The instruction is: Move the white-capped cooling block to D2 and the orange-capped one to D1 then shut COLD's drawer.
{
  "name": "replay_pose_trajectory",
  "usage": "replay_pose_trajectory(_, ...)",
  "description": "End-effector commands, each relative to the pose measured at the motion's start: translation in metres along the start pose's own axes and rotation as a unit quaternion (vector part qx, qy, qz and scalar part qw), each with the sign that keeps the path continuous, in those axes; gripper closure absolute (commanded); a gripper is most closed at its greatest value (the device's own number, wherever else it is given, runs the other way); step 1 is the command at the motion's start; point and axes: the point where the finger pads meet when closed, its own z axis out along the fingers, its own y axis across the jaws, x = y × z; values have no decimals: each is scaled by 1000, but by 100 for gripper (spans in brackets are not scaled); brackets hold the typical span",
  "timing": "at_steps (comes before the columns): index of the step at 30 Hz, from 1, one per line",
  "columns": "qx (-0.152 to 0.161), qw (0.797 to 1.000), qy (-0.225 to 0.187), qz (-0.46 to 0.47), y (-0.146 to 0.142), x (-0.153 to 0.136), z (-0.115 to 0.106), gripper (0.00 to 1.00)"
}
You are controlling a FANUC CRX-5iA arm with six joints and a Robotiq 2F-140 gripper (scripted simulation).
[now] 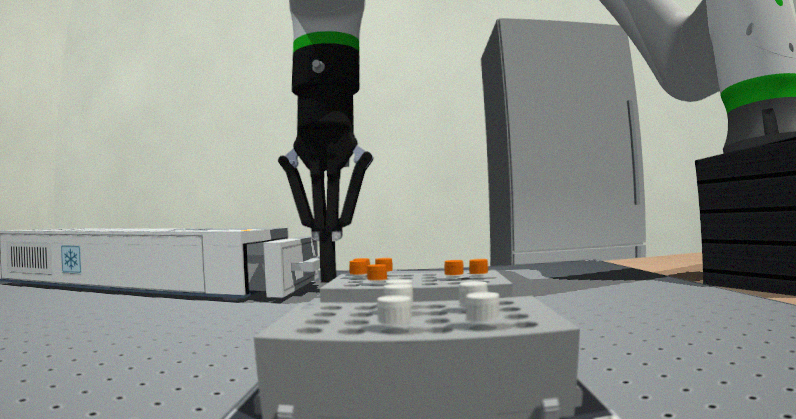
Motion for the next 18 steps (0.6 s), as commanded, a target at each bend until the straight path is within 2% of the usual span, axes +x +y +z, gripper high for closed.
replay_pose_trajectory(1, 1, 1000, 0, 0, -2, 0, -1, 90)
replay_pose_trajectory(18, 1, 1000, 0, 0, -7, 0, -1, 90)
